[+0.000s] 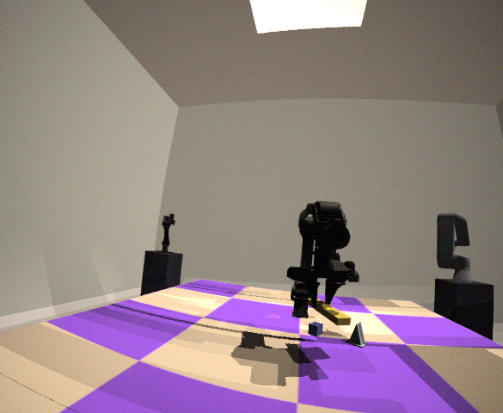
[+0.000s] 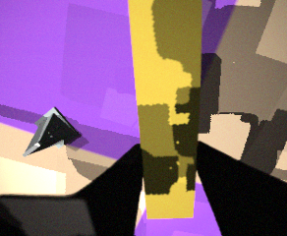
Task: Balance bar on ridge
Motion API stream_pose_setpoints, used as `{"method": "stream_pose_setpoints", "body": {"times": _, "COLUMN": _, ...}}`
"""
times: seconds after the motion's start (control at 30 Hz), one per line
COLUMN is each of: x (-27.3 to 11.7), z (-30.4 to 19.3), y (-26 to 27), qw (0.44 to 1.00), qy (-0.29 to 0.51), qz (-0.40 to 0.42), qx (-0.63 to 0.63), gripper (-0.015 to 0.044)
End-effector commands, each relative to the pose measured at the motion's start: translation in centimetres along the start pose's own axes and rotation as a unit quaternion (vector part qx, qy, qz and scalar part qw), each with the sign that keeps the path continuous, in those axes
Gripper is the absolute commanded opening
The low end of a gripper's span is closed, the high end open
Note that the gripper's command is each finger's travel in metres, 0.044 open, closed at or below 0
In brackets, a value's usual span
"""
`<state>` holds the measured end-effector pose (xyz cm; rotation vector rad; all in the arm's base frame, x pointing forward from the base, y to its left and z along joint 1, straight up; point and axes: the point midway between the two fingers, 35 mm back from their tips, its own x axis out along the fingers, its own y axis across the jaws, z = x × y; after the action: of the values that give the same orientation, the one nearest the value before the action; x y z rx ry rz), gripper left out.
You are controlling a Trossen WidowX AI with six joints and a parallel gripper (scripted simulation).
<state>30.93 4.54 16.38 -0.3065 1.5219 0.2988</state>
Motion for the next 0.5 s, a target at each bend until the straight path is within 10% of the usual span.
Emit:
{"method": "stream_pose_setpoints", "body": {"times": 0.0, "x": -0.1, "z": -0.2, "y": 1.7, "qw": 1.000, "qy": -0.003, "qz": 0.002, "qx": -0.024, "gripper": 0.0000}}
{"method": "stream_pose_setpoints", "body": {"times": 0.47, "x": -0.1, "z": -1.6, "y": 7.1, "qw": 0.993, "qy": -0.003, "qz": 0.004, "qx": -0.114, "gripper": 0.0000}}
